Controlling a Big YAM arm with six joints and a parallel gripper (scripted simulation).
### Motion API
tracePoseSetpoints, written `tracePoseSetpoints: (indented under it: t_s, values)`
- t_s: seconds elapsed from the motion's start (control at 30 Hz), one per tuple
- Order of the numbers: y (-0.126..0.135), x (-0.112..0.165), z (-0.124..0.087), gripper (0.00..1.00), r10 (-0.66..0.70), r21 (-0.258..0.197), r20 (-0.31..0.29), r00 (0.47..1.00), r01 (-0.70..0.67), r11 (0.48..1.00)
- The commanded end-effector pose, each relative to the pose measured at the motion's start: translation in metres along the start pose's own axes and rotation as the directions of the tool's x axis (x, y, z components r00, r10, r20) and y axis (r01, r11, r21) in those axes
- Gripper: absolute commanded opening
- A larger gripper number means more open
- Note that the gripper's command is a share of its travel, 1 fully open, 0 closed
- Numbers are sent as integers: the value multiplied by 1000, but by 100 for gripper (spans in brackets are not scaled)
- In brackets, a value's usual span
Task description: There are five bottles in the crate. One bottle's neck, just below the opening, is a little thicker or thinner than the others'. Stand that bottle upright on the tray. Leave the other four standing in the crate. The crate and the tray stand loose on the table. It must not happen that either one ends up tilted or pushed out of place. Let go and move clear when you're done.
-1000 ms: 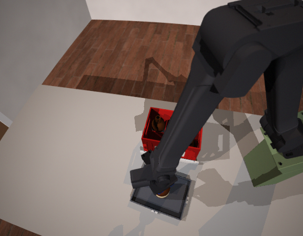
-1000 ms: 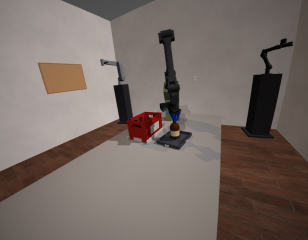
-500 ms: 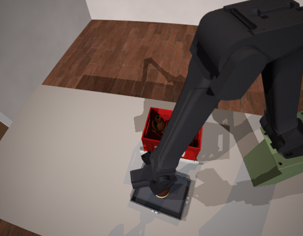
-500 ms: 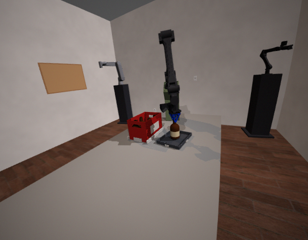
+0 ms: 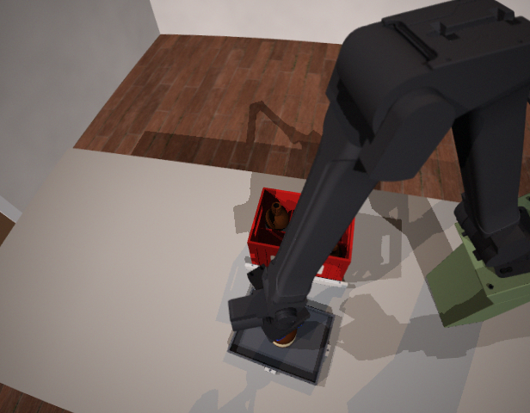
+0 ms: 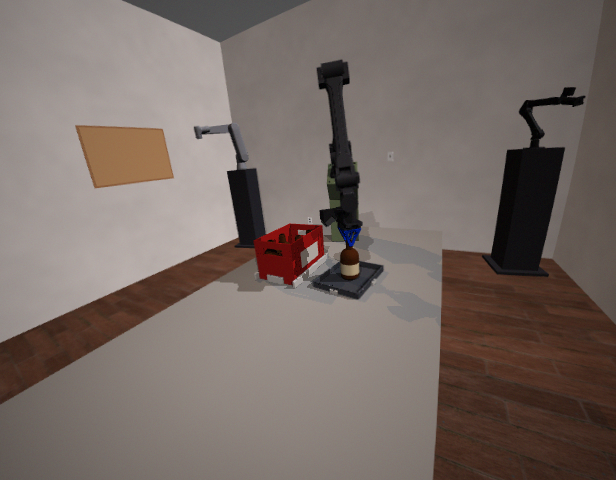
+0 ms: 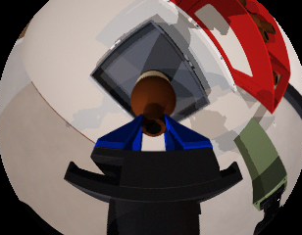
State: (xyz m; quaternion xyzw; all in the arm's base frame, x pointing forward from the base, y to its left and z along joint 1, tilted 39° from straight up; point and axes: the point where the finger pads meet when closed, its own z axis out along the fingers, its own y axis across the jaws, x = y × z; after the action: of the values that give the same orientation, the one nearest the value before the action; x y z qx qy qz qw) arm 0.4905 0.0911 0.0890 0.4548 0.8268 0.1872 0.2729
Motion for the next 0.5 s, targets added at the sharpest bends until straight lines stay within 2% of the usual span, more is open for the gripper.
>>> tracePoseSetpoints:
  t_s: [0.0, 0.1, 0.2, 0.43, 0.47]
  values:
    - [14, -10, 0, 0, -6, -28, 14, 1000, 6, 1000]
    - [12, -9, 3, 0, -6, -21, 11, 1000, 6, 1000]
    - [17, -11, -2, 0, -5, -37, 17, 1000, 6, 999]
    - [12, -9, 4, 0, -6, -20, 11, 1000, 6, 1000]
    - [18, -12, -3, 0, -5, -40, 19, 1000, 5, 999]
